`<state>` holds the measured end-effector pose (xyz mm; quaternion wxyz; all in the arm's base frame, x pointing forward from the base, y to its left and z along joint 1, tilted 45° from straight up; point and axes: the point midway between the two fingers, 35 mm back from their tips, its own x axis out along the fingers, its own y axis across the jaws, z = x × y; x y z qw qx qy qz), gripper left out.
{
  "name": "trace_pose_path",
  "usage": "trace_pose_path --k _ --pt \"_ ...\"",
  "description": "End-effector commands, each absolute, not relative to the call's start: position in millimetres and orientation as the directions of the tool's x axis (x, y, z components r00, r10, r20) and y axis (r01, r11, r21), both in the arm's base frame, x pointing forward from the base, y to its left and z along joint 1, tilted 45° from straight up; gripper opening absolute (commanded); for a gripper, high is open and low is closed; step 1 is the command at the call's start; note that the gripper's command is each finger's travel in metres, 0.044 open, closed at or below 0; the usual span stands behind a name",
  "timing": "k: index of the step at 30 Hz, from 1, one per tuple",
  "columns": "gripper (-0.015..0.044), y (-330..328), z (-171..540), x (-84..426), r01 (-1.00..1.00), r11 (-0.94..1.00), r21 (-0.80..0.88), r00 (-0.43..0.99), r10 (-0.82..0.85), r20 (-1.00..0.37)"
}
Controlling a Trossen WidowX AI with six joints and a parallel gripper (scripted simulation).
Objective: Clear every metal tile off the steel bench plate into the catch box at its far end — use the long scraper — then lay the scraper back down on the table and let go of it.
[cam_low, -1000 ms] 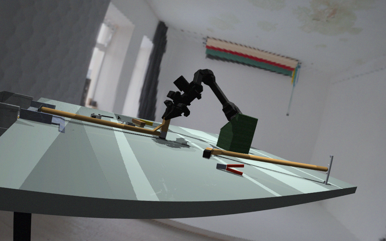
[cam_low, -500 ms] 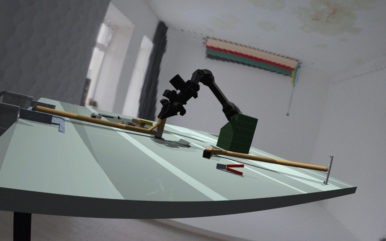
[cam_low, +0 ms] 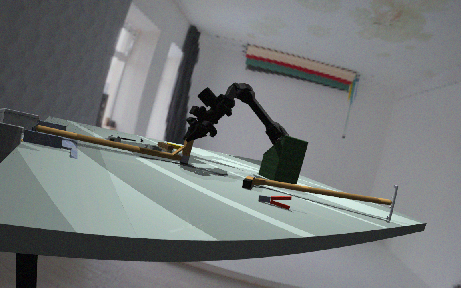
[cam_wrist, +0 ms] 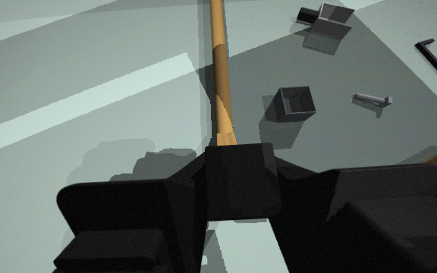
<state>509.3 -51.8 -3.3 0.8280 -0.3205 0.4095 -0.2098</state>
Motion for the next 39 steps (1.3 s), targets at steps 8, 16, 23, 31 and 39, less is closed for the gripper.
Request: trace_pose_path --k 8,16,23,31,39 --pt "0.0 -52.6 -2.8 516.2 0.085 0.706 -0.703 0.577 -0.61 -0.543" --pt "0.0 -52.6 -2.8 516.2 0.085 0.706 -0.703 0.577 -0.61 -0.543" --pt "0.0 -52.6 -2.6 516.8 0.085 0.706 -0.703 0.578 -0.609 -0.543" --pt "0.0 -51.8 -2.1 515.2 0.085 0.707 -0.702 0.581 -0.608 -0.541" --pt "0.0 -49.1 -2.3 505.6 0.085 0.707 -0.702 0.581 -0.607 -0.542"
